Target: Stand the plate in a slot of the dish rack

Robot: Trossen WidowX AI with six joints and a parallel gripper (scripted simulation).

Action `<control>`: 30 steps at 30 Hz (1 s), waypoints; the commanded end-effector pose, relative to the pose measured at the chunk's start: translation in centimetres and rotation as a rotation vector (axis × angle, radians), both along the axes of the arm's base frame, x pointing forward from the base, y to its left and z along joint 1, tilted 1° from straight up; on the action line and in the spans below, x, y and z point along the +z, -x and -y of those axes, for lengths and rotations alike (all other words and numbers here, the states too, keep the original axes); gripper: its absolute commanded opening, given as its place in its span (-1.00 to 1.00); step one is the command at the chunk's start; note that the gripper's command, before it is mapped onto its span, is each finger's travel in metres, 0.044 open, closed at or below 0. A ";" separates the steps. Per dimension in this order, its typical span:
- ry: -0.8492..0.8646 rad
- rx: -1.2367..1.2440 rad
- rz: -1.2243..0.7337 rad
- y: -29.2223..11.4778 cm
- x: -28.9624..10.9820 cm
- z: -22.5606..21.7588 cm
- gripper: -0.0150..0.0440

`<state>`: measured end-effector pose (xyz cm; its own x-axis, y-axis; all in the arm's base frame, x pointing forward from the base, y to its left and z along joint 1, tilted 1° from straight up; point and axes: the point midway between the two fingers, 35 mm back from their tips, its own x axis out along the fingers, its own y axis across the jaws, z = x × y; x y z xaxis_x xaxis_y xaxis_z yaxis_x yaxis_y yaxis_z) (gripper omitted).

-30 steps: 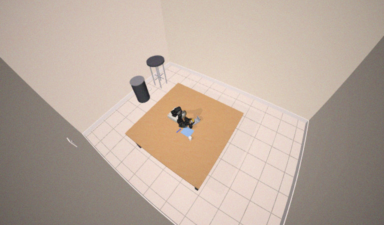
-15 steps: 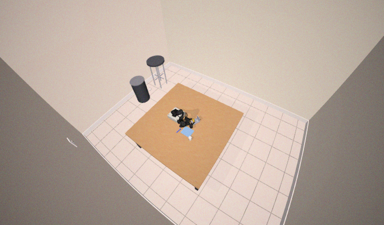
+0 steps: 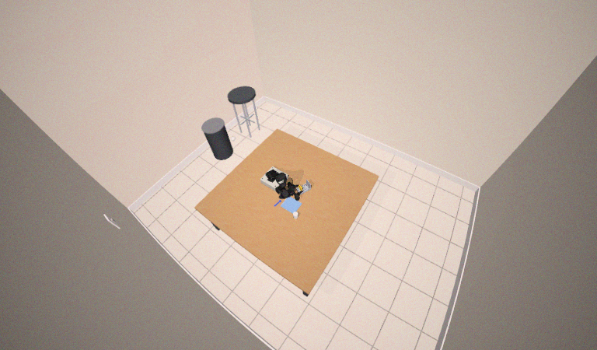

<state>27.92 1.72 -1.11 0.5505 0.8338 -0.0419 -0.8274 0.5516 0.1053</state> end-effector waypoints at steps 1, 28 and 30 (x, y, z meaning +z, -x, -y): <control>0.001 0.000 0.002 0.0 0.2 0.0 -0.49; 0.004 0.006 0.030 -0.5 2.6 0.3 0.86; 0.009 0.012 0.054 -0.7 4.8 0.4 0.86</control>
